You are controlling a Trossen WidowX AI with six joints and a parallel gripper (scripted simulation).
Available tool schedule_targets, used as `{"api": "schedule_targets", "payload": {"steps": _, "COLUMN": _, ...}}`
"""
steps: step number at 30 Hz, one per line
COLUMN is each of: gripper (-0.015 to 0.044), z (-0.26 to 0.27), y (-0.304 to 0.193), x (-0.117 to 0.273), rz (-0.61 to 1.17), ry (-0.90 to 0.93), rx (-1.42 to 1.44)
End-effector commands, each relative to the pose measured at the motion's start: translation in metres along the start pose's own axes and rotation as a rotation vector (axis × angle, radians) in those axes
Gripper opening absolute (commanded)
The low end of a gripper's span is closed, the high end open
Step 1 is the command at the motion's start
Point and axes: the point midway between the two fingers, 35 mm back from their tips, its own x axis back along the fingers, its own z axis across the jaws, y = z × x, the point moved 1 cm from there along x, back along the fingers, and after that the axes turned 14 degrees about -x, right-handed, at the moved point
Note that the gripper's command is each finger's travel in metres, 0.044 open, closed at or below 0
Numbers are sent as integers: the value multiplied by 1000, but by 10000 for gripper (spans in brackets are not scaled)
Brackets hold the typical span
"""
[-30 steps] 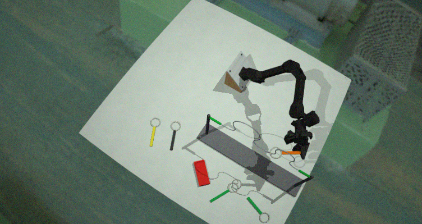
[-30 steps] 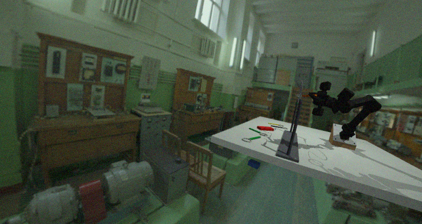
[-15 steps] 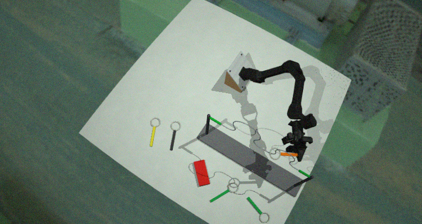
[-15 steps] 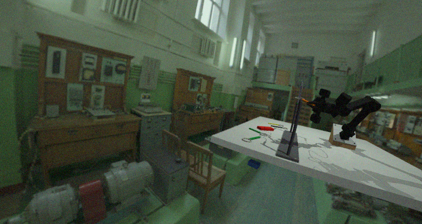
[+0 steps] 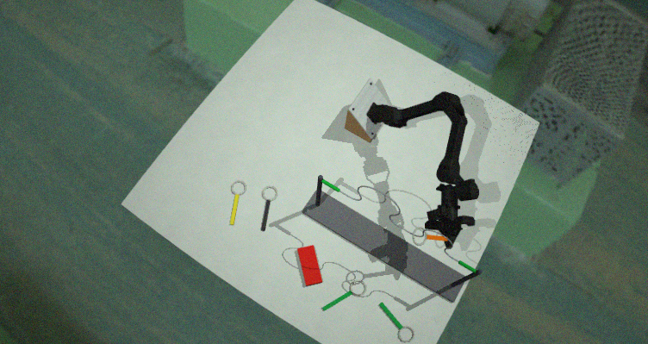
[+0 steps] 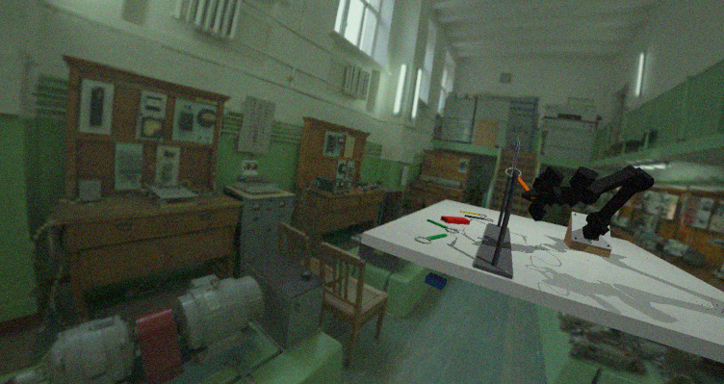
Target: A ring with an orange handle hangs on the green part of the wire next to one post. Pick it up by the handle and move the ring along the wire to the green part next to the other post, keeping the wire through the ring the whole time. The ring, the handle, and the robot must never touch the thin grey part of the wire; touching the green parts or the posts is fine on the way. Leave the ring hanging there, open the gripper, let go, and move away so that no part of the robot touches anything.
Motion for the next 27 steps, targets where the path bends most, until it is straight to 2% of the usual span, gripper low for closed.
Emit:
{"api": "schedule_targets", "payload": {"steps": 1, "gripper": -150, "z": -16, "y": 5, "x": 3, "rz": 0, "ry": -54, "rx": 90}}
{"api": "schedule_targets", "payload": {"steps": 27, "gripper": -150, "z": -87, "y": 57, "x": 32, "rz": -4, "ry": -363, "rx": 623}}
